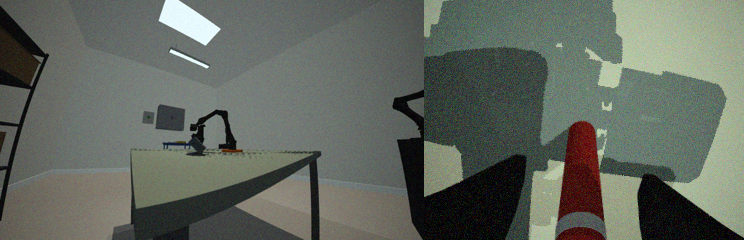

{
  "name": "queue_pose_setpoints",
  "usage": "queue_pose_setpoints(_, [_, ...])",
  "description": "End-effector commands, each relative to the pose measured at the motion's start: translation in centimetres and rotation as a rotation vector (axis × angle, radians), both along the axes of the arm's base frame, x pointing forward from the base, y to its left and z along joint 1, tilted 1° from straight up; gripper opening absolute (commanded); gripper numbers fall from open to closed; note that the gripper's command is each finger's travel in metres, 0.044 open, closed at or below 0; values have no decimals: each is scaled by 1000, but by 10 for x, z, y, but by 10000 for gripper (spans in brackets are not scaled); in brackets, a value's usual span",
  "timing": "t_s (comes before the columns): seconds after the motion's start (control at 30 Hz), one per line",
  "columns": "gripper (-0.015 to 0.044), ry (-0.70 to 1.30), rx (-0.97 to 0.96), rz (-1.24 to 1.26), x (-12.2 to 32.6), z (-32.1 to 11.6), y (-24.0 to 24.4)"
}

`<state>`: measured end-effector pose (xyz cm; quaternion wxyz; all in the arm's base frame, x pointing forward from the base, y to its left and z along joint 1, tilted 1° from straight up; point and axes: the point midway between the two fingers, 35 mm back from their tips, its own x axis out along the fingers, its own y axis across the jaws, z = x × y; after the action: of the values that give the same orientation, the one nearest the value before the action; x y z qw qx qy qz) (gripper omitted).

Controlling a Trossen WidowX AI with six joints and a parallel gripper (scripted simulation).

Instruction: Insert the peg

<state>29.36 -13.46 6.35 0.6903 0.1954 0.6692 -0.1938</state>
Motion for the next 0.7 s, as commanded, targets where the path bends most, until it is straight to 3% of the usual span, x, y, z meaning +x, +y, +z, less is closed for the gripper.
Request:
queue_pose_setpoints(0.0, [125, -1, 0, 0, 0, 0, 0])
queue_pose_setpoints(0.1, [46, -1, 0, 0, 0, 0, 0])
queue_pose_setpoints(0.3, [6, -1, 0, 0, 0, 0, 0])
queue_pose_setpoints(0.67, [0, -2, 1, -2, 1, 29, -1])
